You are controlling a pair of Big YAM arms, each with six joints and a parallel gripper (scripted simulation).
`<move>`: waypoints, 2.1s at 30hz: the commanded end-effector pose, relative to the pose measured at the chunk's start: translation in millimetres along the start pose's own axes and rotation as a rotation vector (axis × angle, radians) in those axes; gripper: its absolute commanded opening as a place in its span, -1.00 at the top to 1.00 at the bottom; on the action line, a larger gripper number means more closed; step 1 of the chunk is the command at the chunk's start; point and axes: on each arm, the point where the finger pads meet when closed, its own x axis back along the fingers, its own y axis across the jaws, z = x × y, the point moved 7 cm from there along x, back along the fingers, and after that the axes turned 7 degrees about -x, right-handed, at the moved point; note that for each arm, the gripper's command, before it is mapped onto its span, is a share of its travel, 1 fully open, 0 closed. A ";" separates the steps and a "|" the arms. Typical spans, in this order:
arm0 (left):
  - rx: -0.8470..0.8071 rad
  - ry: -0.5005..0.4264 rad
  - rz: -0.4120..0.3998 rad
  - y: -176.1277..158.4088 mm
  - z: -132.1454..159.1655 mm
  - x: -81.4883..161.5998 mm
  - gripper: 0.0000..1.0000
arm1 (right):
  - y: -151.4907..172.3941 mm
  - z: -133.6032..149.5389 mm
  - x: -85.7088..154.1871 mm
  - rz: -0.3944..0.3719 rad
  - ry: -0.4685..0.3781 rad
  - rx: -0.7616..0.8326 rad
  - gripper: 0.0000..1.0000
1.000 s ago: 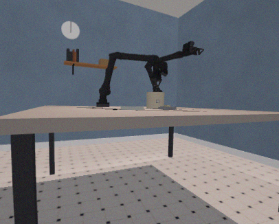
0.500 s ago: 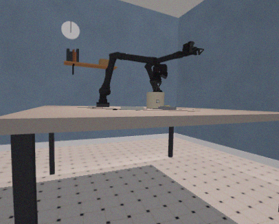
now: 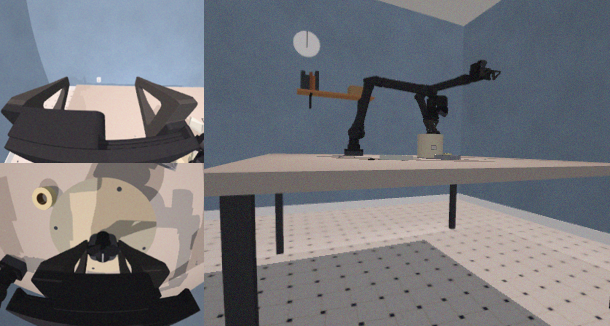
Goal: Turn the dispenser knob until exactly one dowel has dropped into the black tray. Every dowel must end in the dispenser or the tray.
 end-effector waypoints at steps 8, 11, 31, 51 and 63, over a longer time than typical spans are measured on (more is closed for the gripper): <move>-0.044 -0.076 -0.002 1.7 -41.0 -2.7 -1.00 | -3.8 -1.4 -13.7 0.010 0.033 -0.006 1.00; -0.044 -0.076 -0.002 1.7 -41.0 -2.7 -1.00 | -3.8 -1.4 -13.7 0.010 0.033 -0.006 1.00; -0.044 -0.076 -0.002 1.7 -41.0 -2.7 -1.00 | 1.7 0.3 -12.9 0.005 0.034 0.488 1.00; -0.044 -0.076 -0.002 1.7 -41.0 -2.7 -1.00 | 0.0 -0.3 -13.1 0.002 0.035 0.553 -0.12; -0.044 -0.076 -0.002 1.7 -41.0 -2.7 -1.00 | 0.0 -0.3 -13.1 0.002 0.035 0.549 -0.39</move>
